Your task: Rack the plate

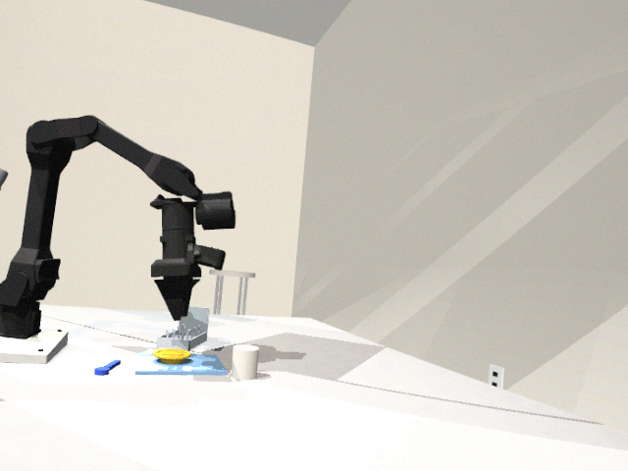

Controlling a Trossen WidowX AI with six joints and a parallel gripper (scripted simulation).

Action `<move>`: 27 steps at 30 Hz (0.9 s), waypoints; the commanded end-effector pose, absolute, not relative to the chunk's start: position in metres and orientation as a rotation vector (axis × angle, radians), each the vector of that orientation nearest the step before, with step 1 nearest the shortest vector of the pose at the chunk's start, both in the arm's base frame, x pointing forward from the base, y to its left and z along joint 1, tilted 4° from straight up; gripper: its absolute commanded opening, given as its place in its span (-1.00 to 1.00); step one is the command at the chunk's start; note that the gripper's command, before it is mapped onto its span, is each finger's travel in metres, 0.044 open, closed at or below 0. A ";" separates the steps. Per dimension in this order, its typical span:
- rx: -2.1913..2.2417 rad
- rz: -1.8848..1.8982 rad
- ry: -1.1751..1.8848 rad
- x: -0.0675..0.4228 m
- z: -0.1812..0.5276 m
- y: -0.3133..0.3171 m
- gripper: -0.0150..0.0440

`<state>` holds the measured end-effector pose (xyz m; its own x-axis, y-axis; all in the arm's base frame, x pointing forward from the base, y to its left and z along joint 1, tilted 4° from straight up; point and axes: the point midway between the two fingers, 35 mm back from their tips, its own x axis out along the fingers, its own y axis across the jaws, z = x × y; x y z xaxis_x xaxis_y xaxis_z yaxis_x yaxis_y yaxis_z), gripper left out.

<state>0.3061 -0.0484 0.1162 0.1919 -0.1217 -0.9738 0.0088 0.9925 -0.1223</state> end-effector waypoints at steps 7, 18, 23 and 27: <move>-0.211 0.085 1.513 0.301 0.094 -0.032 0.86; -0.211 0.085 1.513 0.303 0.080 -0.033 0.86; -0.211 0.085 1.513 0.303 0.072 -0.034 0.86; -0.211 0.085 1.513 0.303 0.066 -0.034 0.86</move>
